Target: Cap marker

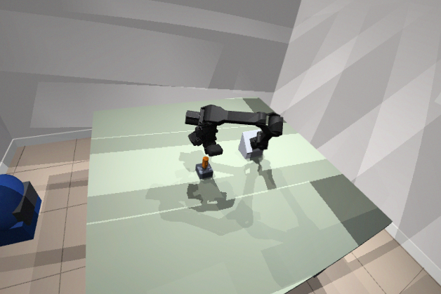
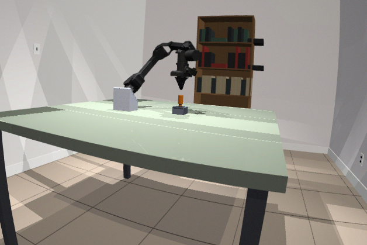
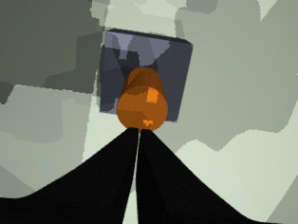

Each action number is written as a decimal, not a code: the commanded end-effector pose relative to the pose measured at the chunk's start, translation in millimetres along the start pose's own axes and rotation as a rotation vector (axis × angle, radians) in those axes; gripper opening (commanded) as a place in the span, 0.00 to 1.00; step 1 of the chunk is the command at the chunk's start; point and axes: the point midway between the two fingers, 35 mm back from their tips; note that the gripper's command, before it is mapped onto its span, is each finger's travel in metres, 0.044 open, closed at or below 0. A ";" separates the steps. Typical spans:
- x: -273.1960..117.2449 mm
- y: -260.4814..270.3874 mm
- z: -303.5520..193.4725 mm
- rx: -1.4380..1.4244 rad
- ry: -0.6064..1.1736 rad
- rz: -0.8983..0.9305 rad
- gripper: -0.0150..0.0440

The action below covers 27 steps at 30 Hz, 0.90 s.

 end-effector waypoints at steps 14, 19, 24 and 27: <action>17.0 -0.8 -0.4 0.006 0.001 -0.003 0.25; 24.3 -0.7 -0.4 0.006 0.001 -0.002 0.25; 31.5 -0.6 -0.4 0.006 0.001 -0.002 0.25; 35.8 -0.6 -0.4 0.006 0.001 -0.002 0.25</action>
Point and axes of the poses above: the point midway between the two fingers, 35 mm back from their tips, its own x axis out along the fingers, its own y axis across the jaws, z = x × y, and after that the axes turned 6 degrees about x, right-handed
